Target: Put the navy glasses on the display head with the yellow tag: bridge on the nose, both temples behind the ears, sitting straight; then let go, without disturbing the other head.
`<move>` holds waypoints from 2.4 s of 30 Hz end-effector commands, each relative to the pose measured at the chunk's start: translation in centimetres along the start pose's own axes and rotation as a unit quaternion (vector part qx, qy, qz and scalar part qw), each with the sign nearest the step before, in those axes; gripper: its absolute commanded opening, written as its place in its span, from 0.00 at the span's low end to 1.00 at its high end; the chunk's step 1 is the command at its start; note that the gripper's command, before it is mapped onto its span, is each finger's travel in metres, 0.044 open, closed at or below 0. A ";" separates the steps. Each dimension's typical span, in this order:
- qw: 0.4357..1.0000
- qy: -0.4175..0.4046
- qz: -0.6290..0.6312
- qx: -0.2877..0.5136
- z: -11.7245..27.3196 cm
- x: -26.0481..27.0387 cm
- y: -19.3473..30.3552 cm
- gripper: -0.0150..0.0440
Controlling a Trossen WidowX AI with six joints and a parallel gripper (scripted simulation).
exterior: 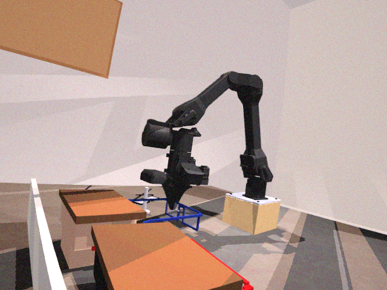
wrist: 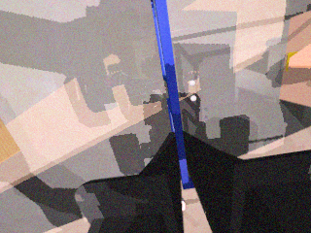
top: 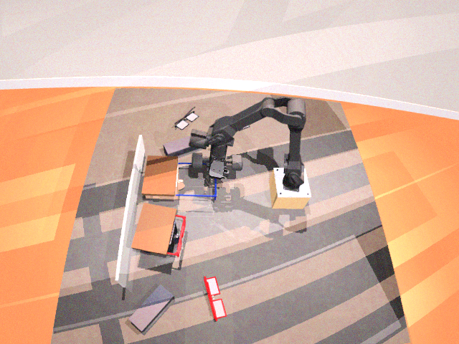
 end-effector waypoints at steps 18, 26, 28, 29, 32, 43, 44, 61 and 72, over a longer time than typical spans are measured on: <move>1.000 0.005 -0.001 0.005 0.3 -3.2 -0.2 0.25; 1.000 0.005 -0.001 0.005 0.3 -4.3 -0.3 0.25; 1.000 0.005 -0.001 0.005 0.3 -4.6 -0.3 0.25; 1.000 0.006 -0.001 0.005 0.3 -4.8 -0.3 0.25; 1.000 0.006 -0.001 0.005 0.3 -5.2 -0.4 0.25; 1.000 0.006 -0.001 0.005 0.4 -6.8 -0.5 0.25; 1.000 0.006 -0.001 0.005 0.4 -6.9 -0.5 0.25; 1.000 0.007 -0.001 0.005 0.4 -9.4 -0.6 0.25; 1.000 0.008 -0.001 0.005 0.3 -11.0 -0.7 0.25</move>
Point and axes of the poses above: the point midway between the two fingers, 35 mm back from their tips, its own z axis back along the fingers, its own x axis across the jaws, y = z × x, the point moved 5 cm from there along z, back along the fingers, and after that the axes turned 4 degrees about -z, right-handed, at the moved point
